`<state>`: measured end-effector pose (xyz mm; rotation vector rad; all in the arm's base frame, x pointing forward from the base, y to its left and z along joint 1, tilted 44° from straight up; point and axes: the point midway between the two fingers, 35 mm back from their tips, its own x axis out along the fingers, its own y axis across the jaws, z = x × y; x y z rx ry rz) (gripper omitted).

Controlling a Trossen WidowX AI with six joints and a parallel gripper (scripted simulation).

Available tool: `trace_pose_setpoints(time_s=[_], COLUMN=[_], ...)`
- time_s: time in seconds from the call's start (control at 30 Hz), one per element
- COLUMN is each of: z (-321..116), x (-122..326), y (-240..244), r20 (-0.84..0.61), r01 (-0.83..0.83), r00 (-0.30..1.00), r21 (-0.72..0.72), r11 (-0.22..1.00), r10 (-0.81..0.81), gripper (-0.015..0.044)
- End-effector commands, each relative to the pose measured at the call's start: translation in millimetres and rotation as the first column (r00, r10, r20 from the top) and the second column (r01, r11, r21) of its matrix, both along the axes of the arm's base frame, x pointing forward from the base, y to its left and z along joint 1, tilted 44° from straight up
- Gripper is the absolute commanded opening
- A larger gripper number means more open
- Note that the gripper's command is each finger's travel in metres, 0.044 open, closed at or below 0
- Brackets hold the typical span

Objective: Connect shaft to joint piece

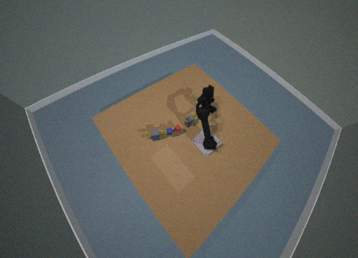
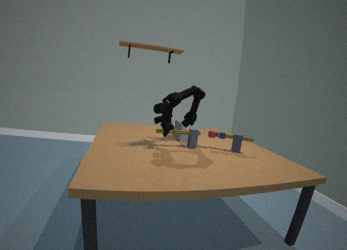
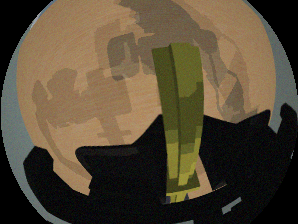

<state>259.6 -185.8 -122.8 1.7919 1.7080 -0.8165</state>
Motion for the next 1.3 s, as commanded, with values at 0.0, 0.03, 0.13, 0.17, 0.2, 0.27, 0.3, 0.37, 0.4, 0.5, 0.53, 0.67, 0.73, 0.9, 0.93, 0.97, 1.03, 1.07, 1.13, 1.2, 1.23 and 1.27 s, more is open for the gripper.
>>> trace_pose_setpoints(time_s=[0.0, 0.03, 0.13, 0.17, 0.2, 0.27, 0.3, 0.37, 0.4, 0.5, 0.53, 0.67, 0.73, 0.9, 0.93, 0.97, 1.03, 1.07, 1.13, 1.2, 1.23, 1.27], z=[0.0, 0.0, 0.0, 0.0, 0.0, 0.0, 0.0, 0.0, 0.0, 0.0, 0.0, 0.0, 0.0, 0.0, 0.0, 0.2, 0.9, 1.5, 3.0, 5.0, 6.0, 7.0], x=[0.0, 0.0, 0.0, 0.0, 0.0, 0.0, 0.0, 0.0, 0.0, 0.0, 0.0, 0.0, 0.0, 0.0, 0.0, 0.0, 0.2, 0.2, 0.5, 0.7, 0.8, 0.9], y=[0.0, 0.0, 0.0, 0.0, 0.0, 0.0, 0.0, 0.0, 0.0, 0.0, 0.0, 0.0, 0.0, 0.0, 0.0, 0.2, 1.1, 1.8, 3.6, 5.8, 7.0, 8.1], r20=[0.0, 0.0, 0.0, 0.0, 0.0, 0.0, 0.0, 0.0, 0.0, 0.0, 0.0, 0.0, 0.0, 0.0, 0.0, 0.001, 0.005, 0.008, 0.016, 0.025, 0.029, 0.032], r01=[0.0, 0.0, 0.0, 0.0, 0.0, 0.0, 0.0, 0.0, 0.0, 0.0, 0.0, 0.0, 0.0, 0.0, 0.0, 0.001, 0.005, 0.009, 0.017, 0.026, 0.03, 0.033], r00=[1.0, 1.0, 1.0, 1.0, 1.0, 1.0, 1.0, 1.0, 1.0, 1.0, 1.0, 1.0, 1.0, 1.0, 1.0, 1.0, 1.0, 1.0, 1.0, 0.999, 0.999, 0.999], r21=[0.0, 0.0, 0.0, 0.0, 0.0, 0.0, 0.0, 0.0, 0.0, 0.0, 0.0, 0.0, 0.0, 0.0, 0.0, 0.0, 0.0, -0.001, -0.001, -0.001, -0.001, -0.001], r11=[1.0, 1.0, 1.0, 1.0, 1.0, 1.0, 1.0, 1.0, 1.0, 1.0, 1.0, 1.0, 1.0, 1.0, 1.0, 1.0, 1.0, 1.0, 1.0, 1.0, 1.0, 0.999], r10=[0.0, 0.0, 0.0, 0.0, 0.0, 0.0, 0.0, 0.0, 0.0, 0.0, 0.0, 0.0, 0.0, 0.0, 0.0, -0.001, -0.005, -0.009, -0.017, -0.026, -0.03, -0.033], gripper=[0.0067, 0.0067, 0.0067, 0.0067, 0.0067, 0.0067, 0.0067, 0.0067, 0.0067, 0.0067, 0.0067, 0.0054, 0.004, 0.0, 0.0, 0.0, 0.0, 0.0, 0.0, 0.0, 0.0, 0.0])
